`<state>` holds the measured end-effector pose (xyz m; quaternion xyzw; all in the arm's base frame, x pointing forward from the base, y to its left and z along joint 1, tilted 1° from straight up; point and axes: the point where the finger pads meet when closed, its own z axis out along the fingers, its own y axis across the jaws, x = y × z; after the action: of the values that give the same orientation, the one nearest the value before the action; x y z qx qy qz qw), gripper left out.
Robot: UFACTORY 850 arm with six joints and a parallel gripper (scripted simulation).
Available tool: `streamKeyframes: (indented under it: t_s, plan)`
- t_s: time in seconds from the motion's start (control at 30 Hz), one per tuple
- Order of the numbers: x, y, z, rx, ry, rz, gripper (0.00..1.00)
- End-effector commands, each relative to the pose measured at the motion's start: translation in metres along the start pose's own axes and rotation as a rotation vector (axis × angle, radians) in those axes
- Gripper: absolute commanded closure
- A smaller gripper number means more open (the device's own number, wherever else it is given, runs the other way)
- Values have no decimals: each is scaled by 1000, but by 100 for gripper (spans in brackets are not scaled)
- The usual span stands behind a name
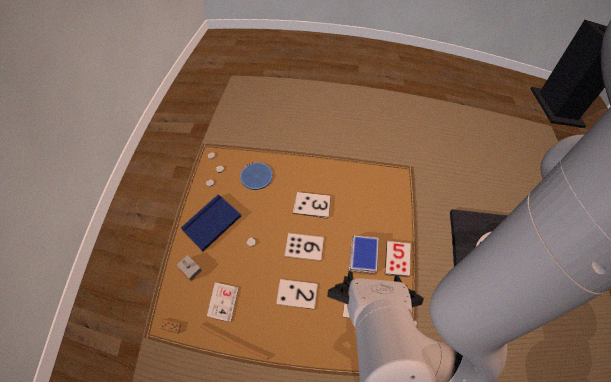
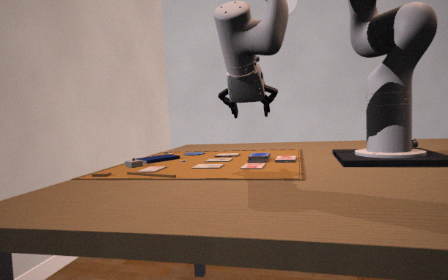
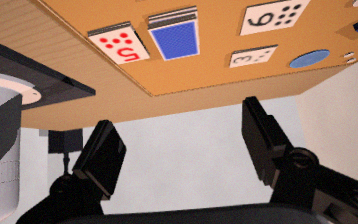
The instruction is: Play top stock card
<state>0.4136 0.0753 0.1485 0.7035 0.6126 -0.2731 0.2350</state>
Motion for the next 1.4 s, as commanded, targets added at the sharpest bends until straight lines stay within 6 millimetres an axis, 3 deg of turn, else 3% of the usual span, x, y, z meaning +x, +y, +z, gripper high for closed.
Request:
streamKeyframes:
  t_s: [0.0,0.27,0.6,1.37]
  plan:
    - [0,1,-1,-3,101,3,0]
    - [0,0,-1,0,413,1,0]
    - [0,1,-1,-4,603,2,0]
    - [0,1,-1,-5,726,2,0]
